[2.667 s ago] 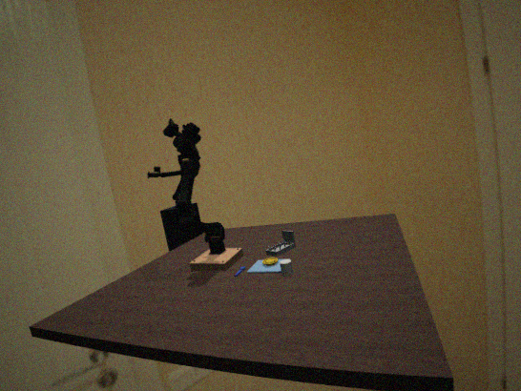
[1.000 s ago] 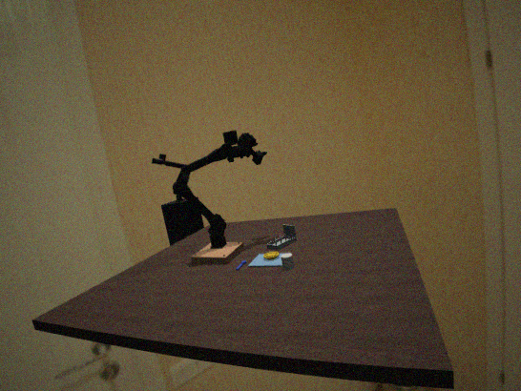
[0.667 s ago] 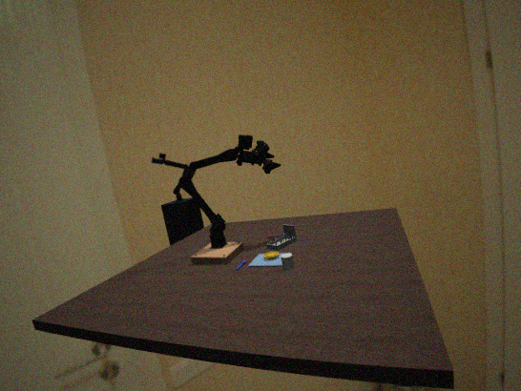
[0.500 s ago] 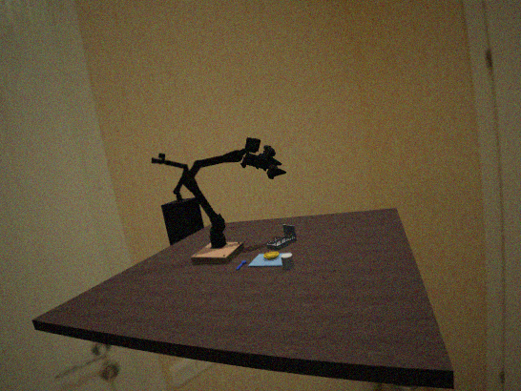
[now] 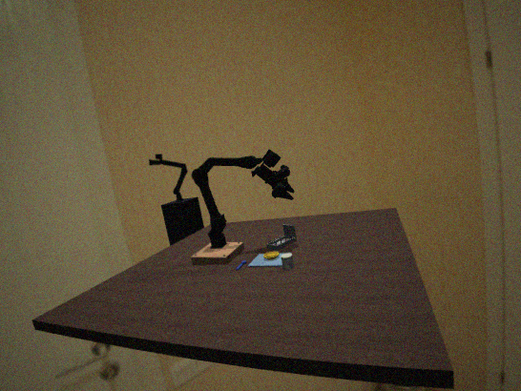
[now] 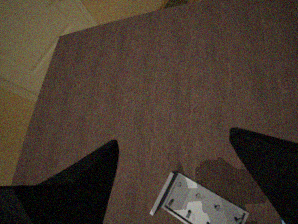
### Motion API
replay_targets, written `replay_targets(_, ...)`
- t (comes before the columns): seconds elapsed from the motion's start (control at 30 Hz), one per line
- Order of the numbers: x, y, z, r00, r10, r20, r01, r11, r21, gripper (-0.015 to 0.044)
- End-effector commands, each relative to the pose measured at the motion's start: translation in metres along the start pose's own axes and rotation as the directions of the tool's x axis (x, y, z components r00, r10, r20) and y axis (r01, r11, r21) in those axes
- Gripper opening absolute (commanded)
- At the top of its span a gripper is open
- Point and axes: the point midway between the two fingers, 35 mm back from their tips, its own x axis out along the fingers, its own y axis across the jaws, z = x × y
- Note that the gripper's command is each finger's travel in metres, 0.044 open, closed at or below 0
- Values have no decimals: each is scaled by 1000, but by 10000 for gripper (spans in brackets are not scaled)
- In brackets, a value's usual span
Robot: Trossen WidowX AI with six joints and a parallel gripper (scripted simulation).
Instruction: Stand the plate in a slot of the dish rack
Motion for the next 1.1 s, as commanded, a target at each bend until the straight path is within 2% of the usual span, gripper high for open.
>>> replay_targets(0.0, 15, -39, -17, 991, -92, -97, 92, 996, -3, 400)
replay_targets(0.33, 30, -136, -75, 896, -245, -370, 257, 966, -15, 400)
replay_targets(0.63, 22, -205, -137, 749, -252, -612, 313, 950, -8, 400)
replay_targets(1.07, 29, -213, -147, 738, -248, -628, 313, 950, -6, 400)
